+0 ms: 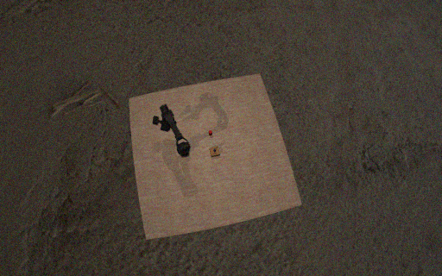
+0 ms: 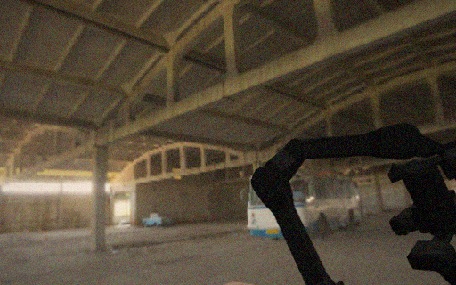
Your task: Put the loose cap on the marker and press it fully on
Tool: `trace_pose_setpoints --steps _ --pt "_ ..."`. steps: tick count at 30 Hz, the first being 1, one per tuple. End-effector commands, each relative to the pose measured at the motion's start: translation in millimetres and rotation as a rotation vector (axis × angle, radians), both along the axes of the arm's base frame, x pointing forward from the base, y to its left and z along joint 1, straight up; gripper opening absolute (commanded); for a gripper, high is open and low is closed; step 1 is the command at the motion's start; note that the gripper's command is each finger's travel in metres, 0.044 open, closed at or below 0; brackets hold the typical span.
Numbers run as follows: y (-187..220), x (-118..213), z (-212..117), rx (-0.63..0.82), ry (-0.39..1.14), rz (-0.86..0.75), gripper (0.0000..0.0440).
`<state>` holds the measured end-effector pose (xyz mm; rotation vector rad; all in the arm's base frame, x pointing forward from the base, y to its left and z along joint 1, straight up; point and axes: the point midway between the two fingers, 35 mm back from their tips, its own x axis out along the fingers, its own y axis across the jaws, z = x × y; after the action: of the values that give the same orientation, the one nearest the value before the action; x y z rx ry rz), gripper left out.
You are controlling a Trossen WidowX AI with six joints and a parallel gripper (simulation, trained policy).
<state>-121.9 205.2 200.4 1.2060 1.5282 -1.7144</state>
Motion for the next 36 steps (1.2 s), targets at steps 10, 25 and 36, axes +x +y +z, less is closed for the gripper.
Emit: trace_pose_setpoints --steps 10,25,36 --pt "10.1 20.9 -5.9 -0.043 -0.043 -0.085 0.0230" --pt "27.2 58.2 -11.1 -0.085 -0.101 -0.182 0.0266" --pt "37.9 89.6 -14.7 -0.116 -0.140 -0.259 0.0289"
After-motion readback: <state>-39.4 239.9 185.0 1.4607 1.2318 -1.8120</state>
